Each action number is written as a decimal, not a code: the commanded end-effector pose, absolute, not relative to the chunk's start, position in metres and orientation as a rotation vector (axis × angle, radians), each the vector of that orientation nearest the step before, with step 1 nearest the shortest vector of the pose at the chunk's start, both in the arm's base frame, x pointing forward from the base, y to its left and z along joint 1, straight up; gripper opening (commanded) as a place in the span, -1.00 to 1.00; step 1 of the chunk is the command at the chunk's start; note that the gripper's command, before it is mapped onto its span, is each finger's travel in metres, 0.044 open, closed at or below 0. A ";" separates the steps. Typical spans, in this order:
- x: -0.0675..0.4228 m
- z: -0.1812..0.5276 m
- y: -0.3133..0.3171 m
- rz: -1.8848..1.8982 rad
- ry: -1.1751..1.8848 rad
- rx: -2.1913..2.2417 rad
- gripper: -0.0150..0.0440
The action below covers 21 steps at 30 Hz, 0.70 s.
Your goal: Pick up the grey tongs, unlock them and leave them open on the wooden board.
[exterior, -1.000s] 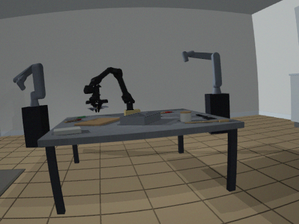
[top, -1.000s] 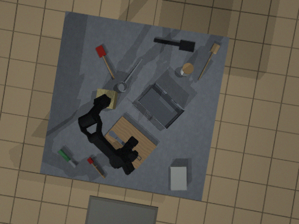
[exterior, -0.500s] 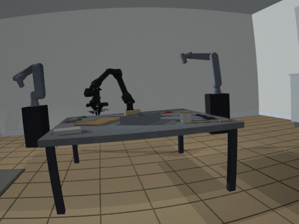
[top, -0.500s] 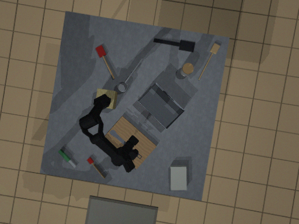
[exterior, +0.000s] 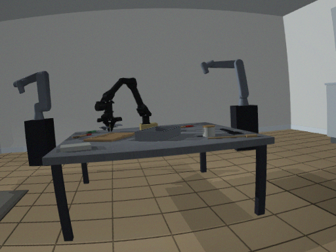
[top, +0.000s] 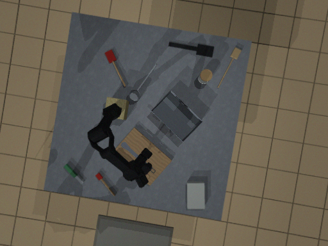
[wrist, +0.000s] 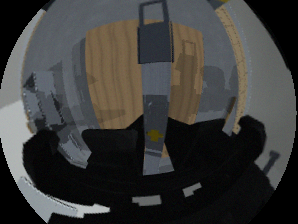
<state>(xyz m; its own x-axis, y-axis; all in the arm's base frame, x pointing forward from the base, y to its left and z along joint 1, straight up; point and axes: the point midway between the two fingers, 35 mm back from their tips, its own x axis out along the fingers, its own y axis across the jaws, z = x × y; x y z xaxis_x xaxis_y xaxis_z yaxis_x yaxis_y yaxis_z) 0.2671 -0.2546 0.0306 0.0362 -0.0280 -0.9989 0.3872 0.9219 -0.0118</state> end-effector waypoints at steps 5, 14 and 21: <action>0.267 0.031 -0.255 -0.326 1.506 0.294 -0.11; 0.267 0.031 -0.255 -0.326 1.506 0.294 0.69; 0.269 0.032 -0.252 -0.326 1.506 0.294 1.00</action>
